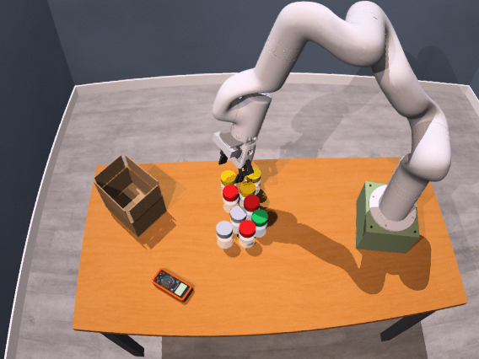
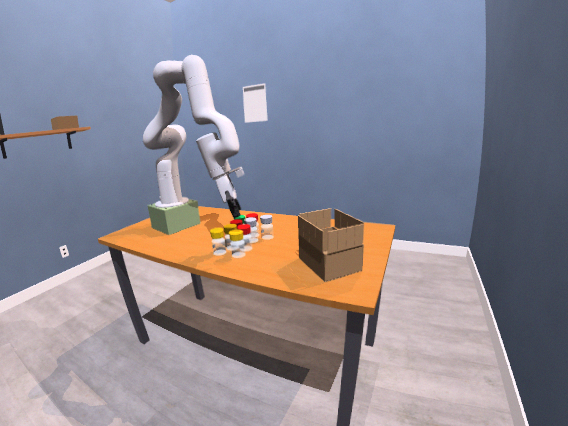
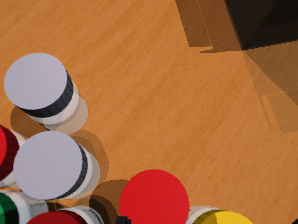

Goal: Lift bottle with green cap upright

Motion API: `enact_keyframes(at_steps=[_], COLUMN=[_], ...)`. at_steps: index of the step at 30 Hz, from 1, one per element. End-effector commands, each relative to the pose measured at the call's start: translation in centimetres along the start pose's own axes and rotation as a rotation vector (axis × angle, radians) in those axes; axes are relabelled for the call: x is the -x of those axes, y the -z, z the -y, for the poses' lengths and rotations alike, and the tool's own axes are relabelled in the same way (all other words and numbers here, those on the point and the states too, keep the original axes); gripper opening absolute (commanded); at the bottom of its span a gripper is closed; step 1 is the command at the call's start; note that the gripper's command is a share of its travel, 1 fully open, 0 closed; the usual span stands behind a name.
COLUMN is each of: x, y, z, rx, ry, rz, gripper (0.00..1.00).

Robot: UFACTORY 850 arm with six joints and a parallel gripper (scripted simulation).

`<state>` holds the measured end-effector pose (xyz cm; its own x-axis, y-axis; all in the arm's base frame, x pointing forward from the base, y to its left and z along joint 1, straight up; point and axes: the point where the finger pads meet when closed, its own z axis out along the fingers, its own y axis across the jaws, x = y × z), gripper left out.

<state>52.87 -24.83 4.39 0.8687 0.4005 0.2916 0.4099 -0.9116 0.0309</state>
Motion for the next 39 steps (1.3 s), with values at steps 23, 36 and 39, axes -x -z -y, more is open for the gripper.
enact_keyframes(at_steps=[23,36,39], x=[-0.6,-4.3,-5.4], y=[0.2,1.2,1.5], z=[0.1,1.9,2.5], rx=[-0.003,-0.039,-0.050], ry=[0.024,0.192,0.243], rz=[-0.006,-0.031,-0.037], gripper=[0.79,0.79,0.79])
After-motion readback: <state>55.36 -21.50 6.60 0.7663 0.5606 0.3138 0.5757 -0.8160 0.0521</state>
